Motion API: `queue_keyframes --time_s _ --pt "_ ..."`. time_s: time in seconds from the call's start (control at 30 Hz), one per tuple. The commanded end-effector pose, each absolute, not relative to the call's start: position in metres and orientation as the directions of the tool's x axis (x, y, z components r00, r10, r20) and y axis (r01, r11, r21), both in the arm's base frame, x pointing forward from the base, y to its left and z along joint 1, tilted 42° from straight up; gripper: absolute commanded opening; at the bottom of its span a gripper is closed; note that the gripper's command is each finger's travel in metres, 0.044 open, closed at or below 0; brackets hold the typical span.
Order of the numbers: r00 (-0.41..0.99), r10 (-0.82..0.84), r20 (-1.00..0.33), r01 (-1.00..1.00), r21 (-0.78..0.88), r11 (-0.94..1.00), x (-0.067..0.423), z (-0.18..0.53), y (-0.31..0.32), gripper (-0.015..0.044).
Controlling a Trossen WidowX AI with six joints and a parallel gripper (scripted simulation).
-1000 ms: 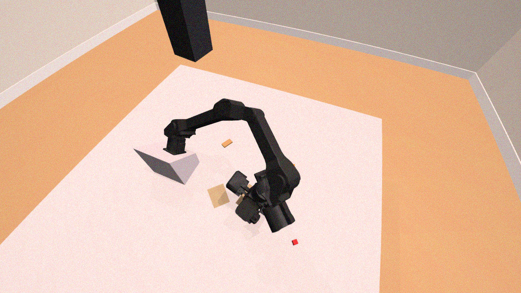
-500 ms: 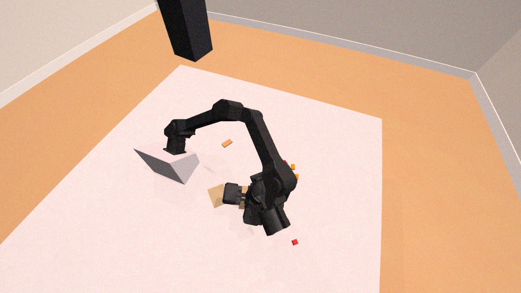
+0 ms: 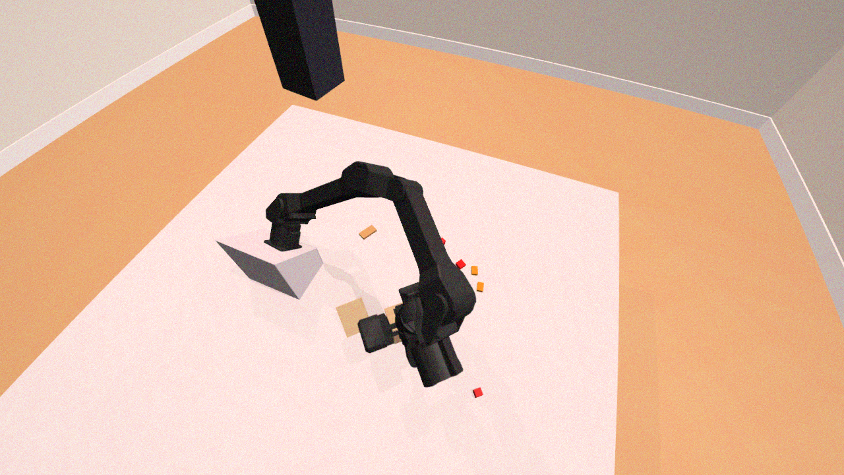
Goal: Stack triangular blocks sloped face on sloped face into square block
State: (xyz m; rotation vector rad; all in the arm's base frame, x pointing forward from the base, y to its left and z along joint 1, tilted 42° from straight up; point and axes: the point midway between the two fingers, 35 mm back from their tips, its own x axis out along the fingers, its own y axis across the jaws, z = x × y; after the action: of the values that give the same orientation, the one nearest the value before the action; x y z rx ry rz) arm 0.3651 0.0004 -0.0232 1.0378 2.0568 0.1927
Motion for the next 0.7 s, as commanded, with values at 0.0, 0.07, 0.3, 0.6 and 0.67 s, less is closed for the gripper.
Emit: queue_keyframes --time_s 0.0,0.07,0.3,0.6,0.67 --pt "-0.33 0.741 -0.585 0.57 0.502 0.65 0.365 -0.023 0.0 0.0" --pt "-0.33 0.741 -0.585 0.57 0.502 0.65 0.365 -0.023 0.0 0.0" --pt "-0.325 0.739 -0.59 0.57 0.501 0.651 0.354 -0.023 -0.02 0.0" --pt "-0.317 0.737 -0.598 0.57 0.501 0.651 0.329 -0.022 -0.056 0.0" --pt "-0.316 0.736 -0.598 0.57 0.501 0.651 0.323 -0.022 -0.063 0.0"
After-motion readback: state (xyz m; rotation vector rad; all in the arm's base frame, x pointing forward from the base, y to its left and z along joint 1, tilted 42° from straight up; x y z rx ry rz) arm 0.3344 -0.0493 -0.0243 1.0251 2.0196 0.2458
